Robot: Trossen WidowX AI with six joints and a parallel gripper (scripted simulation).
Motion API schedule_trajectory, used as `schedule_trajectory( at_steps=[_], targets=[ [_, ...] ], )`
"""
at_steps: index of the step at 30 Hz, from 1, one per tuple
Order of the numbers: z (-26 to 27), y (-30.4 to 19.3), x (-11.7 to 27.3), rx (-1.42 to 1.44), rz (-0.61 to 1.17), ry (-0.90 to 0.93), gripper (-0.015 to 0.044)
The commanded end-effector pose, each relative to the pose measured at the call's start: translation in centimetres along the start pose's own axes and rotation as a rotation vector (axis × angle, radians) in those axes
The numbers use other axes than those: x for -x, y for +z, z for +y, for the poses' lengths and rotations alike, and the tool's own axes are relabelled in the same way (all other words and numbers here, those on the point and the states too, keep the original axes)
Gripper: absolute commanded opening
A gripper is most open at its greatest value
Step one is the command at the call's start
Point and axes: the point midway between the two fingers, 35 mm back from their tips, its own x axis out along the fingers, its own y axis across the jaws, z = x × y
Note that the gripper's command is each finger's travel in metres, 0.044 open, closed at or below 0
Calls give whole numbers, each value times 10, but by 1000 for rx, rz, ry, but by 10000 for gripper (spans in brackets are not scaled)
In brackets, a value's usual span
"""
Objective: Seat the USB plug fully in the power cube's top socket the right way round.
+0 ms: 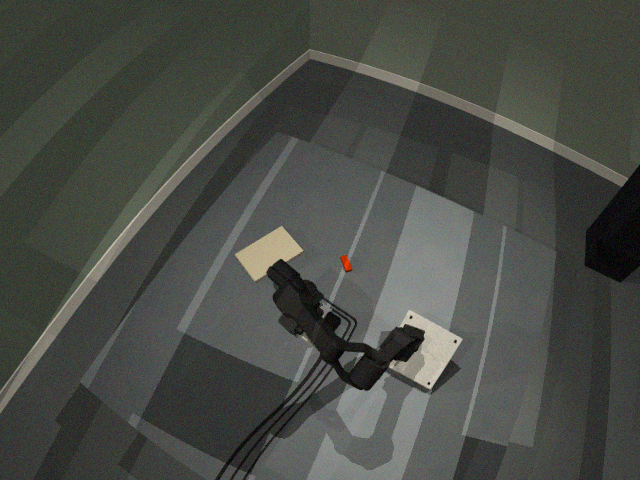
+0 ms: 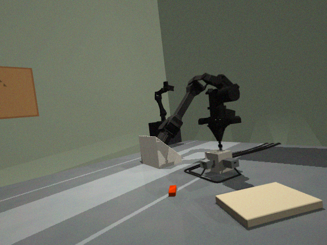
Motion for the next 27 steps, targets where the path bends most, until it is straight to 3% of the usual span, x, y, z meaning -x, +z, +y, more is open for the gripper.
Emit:
schedule_trajectory(
  at_steps=[1,27],
  targets=[
    [0,-1,-1,-5,3,-1,0],
    [0,-1,-4,-5,2,-1,0]
  ],
)
